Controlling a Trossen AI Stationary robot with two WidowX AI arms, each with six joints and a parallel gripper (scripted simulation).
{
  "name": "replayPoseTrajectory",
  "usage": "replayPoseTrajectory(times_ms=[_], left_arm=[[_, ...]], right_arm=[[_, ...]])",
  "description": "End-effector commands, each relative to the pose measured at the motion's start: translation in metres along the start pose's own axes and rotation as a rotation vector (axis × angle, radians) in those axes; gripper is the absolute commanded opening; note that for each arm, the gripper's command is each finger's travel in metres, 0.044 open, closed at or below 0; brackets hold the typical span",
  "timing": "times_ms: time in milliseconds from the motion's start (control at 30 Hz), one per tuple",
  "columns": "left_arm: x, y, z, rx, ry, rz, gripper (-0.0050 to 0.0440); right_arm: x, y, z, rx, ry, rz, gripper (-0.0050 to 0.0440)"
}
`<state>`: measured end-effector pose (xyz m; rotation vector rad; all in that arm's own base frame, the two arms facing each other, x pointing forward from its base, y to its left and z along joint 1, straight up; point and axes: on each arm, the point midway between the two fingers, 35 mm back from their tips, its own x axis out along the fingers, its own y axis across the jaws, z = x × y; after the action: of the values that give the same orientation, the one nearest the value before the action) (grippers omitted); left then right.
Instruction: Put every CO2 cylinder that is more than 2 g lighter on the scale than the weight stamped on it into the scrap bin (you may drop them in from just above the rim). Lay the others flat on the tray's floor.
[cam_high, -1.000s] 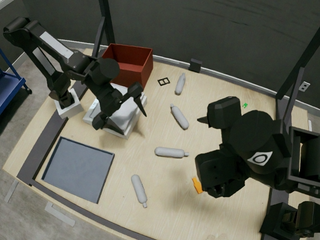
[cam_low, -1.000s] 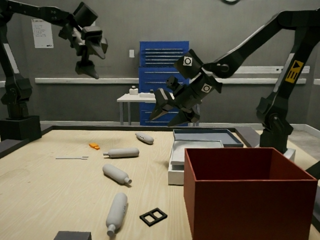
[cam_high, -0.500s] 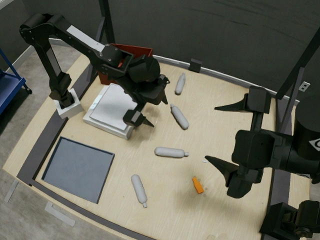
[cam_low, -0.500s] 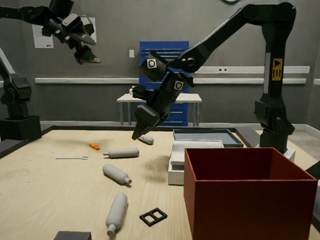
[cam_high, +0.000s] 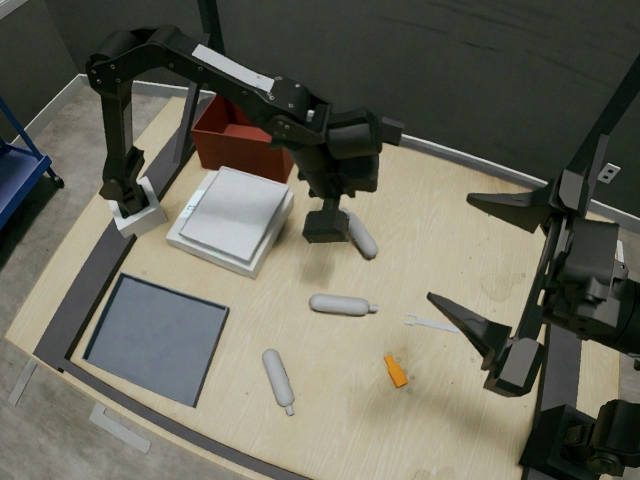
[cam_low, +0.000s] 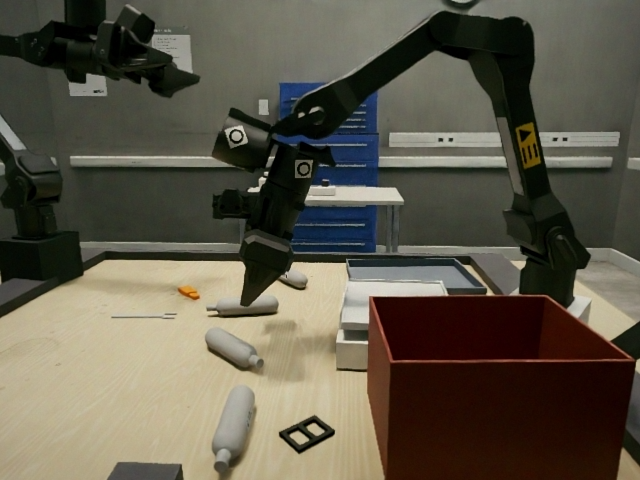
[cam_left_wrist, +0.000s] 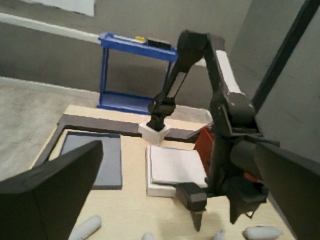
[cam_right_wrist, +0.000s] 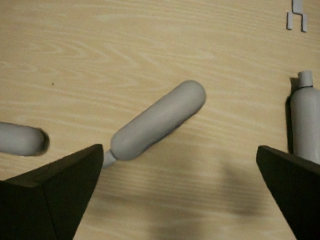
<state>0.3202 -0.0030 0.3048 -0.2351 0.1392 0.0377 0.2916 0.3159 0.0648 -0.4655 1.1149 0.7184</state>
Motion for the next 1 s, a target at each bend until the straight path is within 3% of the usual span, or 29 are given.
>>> replayPoseTrajectory(times_ms=[0,300,633,767,867,933,967], left_arm=[[-0.008,-0.002,0.015,0.109,-0.111,-0.026,0.044],[-0.009,-0.001,0.019,0.232,-0.194,-0.044,0.044],[-0.01,-0.002,0.023,0.237,-0.207,-0.045,0.044],[-0.007,-0.002,0.026,0.26,-0.182,-0.05,0.044],[-0.003,0.0,0.02,0.317,-0.103,-0.066,0.044],[-0.003,0.0,0.02,0.317,-0.103,-0.066,0.044],[-0.002,0.001,0.018,0.34,-0.068,-0.074,0.044]], right_arm=[[-0.005,0.006,0.016,-0.05,0.002,0.01,0.044],[-0.001,0.006,0.014,-0.054,0.015,0.008,0.044],[-0.004,0.005,0.013,-0.049,0.01,0.006,0.044],[0.0,0.007,0.015,-0.093,0.021,0.009,0.0344],[0.002,0.009,0.015,-0.205,0.038,0.012,0.0272],[0.002,0.009,0.015,-0.205,0.038,0.012,0.0272],[0.003,0.01,0.016,-0.256,0.045,0.014,0.0249]])
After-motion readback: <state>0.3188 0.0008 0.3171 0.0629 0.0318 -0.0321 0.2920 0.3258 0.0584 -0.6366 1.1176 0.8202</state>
